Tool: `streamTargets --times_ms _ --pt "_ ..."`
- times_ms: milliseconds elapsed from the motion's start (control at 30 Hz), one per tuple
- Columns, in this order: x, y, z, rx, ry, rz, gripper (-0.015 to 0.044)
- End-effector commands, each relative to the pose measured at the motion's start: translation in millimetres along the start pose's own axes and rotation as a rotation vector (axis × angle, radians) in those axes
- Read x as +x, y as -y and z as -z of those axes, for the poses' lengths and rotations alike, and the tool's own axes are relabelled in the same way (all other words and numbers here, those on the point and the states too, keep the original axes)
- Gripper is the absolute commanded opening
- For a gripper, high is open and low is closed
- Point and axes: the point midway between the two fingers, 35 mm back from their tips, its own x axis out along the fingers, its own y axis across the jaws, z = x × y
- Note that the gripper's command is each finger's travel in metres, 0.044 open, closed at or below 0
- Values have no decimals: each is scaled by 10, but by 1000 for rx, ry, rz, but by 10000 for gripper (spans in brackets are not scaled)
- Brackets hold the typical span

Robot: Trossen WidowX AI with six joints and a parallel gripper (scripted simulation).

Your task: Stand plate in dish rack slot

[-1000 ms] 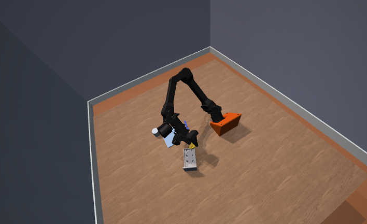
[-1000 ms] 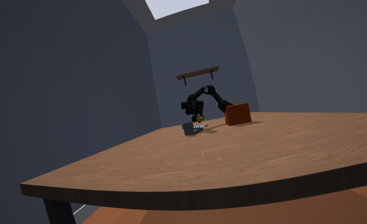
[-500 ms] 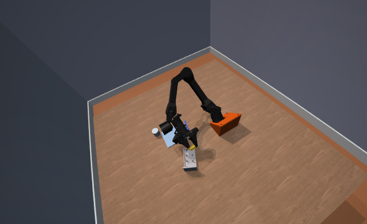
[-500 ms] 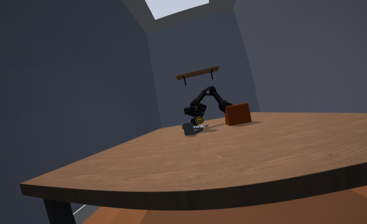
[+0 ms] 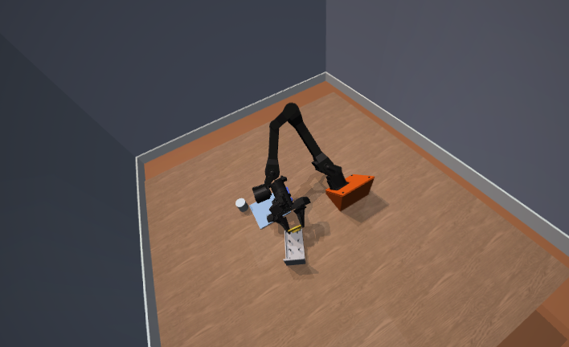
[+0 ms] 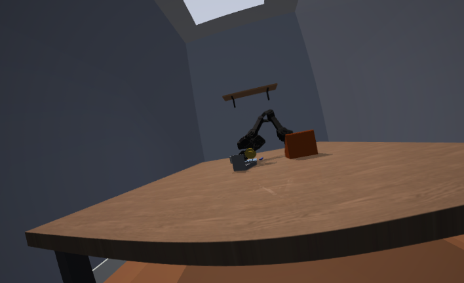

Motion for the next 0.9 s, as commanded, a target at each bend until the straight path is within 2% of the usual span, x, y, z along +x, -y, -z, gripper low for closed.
streamTargets --times_ms 0,533,867 --pt "-31 6 22 -89 69 18 0" --pt "-200 95 98 -492 302 201 0" --pt "-220 99 106 -531 318 225 0"
